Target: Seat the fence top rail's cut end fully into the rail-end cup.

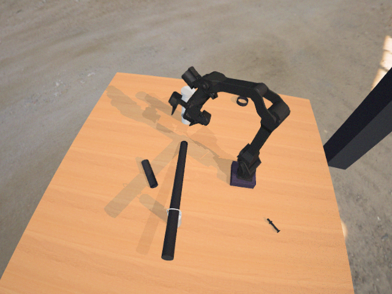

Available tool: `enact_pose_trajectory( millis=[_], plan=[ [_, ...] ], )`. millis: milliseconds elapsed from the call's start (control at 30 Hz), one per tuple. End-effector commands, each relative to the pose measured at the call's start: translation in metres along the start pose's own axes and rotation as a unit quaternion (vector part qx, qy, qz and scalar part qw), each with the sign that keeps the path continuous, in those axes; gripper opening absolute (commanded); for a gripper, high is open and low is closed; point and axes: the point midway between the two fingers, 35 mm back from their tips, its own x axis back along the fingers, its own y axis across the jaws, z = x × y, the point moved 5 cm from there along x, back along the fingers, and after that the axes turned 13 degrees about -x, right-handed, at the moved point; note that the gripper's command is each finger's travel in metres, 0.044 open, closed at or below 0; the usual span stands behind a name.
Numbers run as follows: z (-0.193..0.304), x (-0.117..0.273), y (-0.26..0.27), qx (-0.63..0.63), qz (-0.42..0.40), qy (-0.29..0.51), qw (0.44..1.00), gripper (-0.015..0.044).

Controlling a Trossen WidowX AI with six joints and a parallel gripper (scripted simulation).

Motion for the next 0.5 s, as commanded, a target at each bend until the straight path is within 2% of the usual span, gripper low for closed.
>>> enact_pose_trajectory(
  millis=[0, 200, 467],
  plan=[
    [-0.025, 0.015, -0.004, -0.122, 0.004, 0.01, 0.992, 0.044],
    [-0.063, 0.038, -0.001, -0.349, 0.013, 0.024, 0.937, 0.044],
    [-0.106, 0.072, 0.013, -0.608, 0.04, 0.026, 0.792, 0.044]
  ],
)
